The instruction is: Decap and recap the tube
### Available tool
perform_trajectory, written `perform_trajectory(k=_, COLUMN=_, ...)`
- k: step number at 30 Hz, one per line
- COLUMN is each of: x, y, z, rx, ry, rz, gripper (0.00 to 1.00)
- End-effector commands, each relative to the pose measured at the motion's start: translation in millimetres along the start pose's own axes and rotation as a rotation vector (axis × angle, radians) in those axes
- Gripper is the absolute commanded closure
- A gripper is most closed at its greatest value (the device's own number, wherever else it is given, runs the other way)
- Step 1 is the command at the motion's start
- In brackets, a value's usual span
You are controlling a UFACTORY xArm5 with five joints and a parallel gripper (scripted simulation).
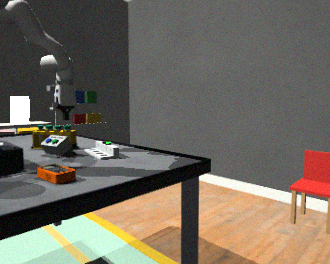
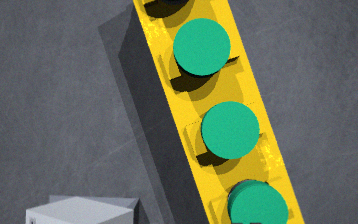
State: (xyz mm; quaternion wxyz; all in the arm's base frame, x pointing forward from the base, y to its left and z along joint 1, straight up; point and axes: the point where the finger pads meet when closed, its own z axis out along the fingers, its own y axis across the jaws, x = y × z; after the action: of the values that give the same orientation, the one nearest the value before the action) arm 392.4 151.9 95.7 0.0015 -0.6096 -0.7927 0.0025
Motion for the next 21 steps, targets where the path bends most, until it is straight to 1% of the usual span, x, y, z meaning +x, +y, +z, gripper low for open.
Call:
perform_trajectory(k=1, x=-19, y=-28, z=-2.6, rx=-0.009, ry=-0.003, rz=0.041, gripper=1.0)
perform_trajectory(k=3, x=-23, y=-35, z=-2.6, rx=-0.009, ry=-0.003, rz=0.041, gripper=1.0)
perform_trajectory(k=8, x=-23, y=-35, z=-2.6, rx=-0.009, ry=-0.003, rz=0.041, gripper=1.0)
perform_trajectory(k=13, x=-43, y=-67, z=13.8, rx=-0.009, ry=-0.003, rz=0.041, gripper=1.0)
perform_trajectory(k=21, x=-68, y=-107, z=34.8, rx=-0.009, ry=-0.003, rz=0.041, gripper=1.0)
